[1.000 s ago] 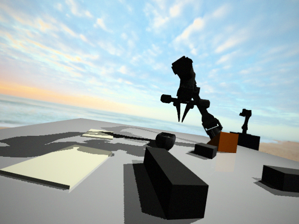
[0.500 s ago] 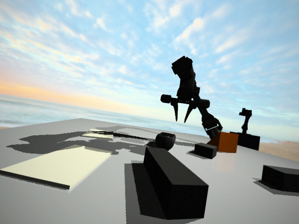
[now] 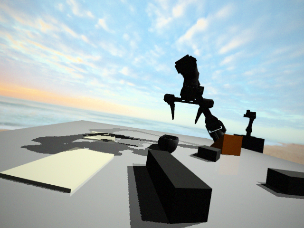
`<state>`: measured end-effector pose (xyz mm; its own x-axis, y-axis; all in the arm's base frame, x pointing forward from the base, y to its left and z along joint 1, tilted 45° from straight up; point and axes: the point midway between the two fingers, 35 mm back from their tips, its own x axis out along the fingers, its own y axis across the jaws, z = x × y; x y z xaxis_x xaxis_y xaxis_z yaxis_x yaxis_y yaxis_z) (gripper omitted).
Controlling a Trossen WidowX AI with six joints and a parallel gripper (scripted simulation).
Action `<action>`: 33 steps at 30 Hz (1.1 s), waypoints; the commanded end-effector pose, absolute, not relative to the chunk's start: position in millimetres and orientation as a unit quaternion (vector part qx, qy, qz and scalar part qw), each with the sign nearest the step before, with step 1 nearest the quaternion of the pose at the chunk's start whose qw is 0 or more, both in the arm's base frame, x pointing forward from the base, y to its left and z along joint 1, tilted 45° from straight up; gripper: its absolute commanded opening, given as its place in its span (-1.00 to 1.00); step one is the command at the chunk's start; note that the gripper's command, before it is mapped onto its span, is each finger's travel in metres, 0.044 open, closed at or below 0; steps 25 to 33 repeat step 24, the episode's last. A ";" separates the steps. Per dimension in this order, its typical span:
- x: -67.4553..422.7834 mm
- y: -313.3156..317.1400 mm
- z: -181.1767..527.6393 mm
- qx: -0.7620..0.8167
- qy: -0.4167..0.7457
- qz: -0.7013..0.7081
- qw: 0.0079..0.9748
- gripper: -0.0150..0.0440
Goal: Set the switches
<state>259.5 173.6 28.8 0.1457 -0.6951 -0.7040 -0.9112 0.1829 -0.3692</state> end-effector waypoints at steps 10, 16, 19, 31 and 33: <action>248.4 219.6 75.4 -0.630 0.619 0.147 0.446 -0.25; 248.4 219.6 75.4 -0.630 0.619 0.147 0.446 -0.49; 248.4 219.6 75.4 -0.630 0.619 0.147 0.446 -0.49; 248.4 219.6 75.4 -0.630 0.619 0.147 0.446 -0.49; 248.4 219.6 75.4 -0.630 0.619 0.147 0.446 -0.49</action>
